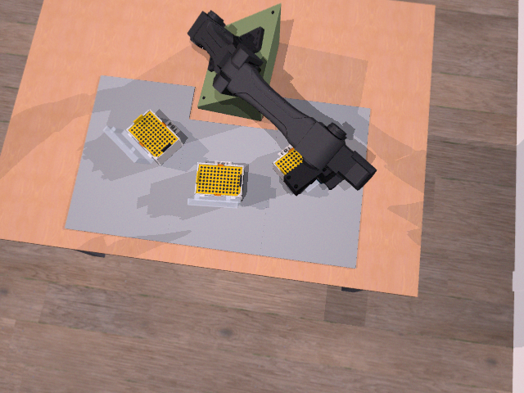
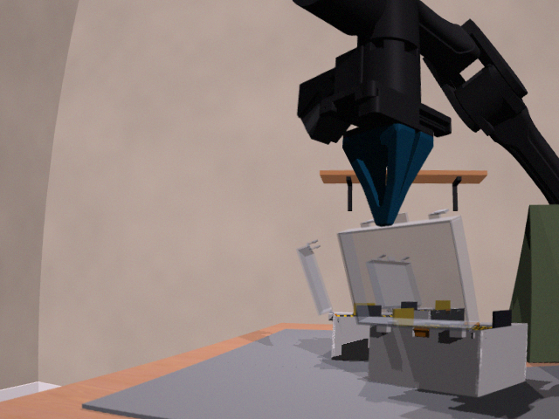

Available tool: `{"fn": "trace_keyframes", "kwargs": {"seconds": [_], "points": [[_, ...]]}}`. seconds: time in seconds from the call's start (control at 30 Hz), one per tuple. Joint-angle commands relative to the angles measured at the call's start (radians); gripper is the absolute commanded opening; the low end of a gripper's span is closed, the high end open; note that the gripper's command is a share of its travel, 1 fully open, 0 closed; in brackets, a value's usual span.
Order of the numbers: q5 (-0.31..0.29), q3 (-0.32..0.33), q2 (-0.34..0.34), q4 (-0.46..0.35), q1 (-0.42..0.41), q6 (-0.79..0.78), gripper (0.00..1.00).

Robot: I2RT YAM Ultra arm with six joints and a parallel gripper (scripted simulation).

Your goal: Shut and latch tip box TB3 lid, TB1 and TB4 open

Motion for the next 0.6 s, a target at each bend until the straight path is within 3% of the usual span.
{"fn": "trace_keyframes", "kwargs": {"seconds": [0.0, 0.43, 0.57], "points": [[-0.016, -0.052, -0.012, -0.019, 0.005, 0.002, 0.0], [-0.02, -0.233, -0.116, 0.054, 0.012, 0.008, 0.0], [-0.021, -0.249, -0.128, 0.057, 0.013, 0.009, 0.0]]}}
